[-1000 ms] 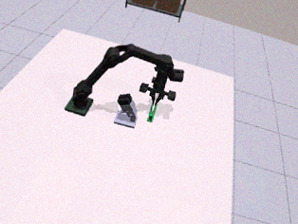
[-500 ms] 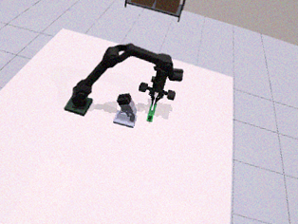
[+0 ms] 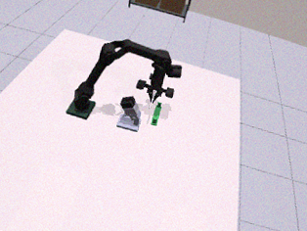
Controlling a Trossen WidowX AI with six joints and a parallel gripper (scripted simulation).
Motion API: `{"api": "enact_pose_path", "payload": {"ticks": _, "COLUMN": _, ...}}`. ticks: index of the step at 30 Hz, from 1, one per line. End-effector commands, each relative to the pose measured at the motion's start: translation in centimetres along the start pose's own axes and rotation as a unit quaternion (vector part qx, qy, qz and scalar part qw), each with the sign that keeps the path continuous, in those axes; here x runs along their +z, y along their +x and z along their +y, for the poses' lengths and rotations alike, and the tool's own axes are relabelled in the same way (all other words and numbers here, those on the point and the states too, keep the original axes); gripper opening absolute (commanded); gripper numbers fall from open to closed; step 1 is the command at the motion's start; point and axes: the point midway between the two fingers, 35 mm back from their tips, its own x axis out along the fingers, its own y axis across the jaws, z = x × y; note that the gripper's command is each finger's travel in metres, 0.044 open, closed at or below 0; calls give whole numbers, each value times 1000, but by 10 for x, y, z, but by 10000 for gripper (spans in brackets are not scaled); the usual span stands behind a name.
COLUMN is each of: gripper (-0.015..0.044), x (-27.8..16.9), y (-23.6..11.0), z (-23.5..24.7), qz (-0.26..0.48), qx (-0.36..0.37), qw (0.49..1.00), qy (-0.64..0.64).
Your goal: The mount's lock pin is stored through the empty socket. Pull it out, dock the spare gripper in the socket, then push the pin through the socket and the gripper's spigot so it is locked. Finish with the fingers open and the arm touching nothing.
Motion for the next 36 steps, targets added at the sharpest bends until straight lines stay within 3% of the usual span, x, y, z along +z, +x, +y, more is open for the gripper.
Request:
{"api": "enact_pose_path", "payload": {"ticks": 1, "gripper": 0, "x": 2, "y": -4, "z": 13, "qz": -4, "qx": 0, "qw": 1000, "qy": 2}}
{"api": "enact_pose_path", "payload": {"ticks": 20, "gripper": 0, "x": 5, "y": -11, "z": 65, "qz": -3, "qx": 2, "qw": 1000, "qy": -6}}
{"api": "enact_pose_path", "payload": {"ticks": 36, "gripper": 0, "x": 18, "y": 37, "z": 65, "qz": -4, "qx": 2, "qw": 1000, "qy": -6}}
